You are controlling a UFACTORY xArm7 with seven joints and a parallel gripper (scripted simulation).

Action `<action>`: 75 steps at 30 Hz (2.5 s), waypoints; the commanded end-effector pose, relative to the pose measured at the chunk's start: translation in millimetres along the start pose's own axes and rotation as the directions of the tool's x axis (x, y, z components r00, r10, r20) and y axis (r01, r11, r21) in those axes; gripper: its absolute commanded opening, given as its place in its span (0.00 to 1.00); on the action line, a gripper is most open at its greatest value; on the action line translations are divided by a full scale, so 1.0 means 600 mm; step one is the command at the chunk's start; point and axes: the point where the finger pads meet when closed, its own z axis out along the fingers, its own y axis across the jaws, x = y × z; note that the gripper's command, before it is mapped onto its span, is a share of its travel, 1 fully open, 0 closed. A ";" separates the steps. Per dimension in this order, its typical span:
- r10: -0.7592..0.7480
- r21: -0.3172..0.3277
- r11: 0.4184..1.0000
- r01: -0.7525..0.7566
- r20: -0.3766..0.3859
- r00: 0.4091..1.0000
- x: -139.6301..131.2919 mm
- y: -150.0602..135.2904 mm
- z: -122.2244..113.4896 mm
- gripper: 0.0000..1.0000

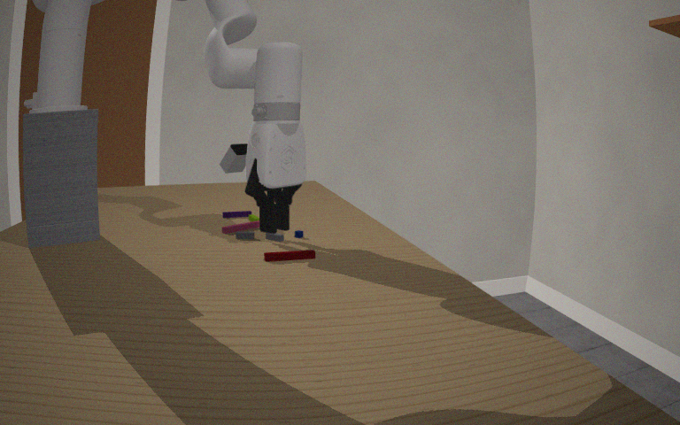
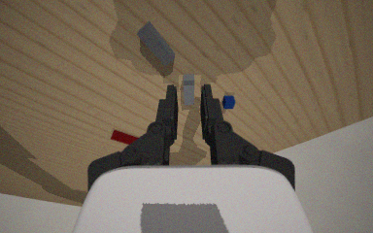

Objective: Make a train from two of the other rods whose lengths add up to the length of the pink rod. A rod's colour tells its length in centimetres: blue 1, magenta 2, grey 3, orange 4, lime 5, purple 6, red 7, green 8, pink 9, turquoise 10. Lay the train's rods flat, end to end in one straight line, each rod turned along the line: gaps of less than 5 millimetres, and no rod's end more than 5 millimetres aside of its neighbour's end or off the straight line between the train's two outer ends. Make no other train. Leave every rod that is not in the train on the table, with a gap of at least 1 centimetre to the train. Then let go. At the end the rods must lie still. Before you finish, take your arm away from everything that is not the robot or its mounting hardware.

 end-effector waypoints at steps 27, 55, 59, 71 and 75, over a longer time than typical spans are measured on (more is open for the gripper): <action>0.000 -0.002 1.000 0.000 0.003 1.000 -0.002 0.001 0.021 0.24; 0.000 -0.002 1.000 0.000 0.003 1.000 -0.002 0.001 0.021 0.24; 0.000 -0.002 1.000 0.000 0.003 1.000 -0.002 0.001 0.021 0.24; 0.000 -0.002 1.000 0.000 0.003 1.000 -0.002 0.001 0.021 0.04; 0.000 -0.002 1.000 0.000 0.003 1.000 -0.002 0.001 0.021 0.04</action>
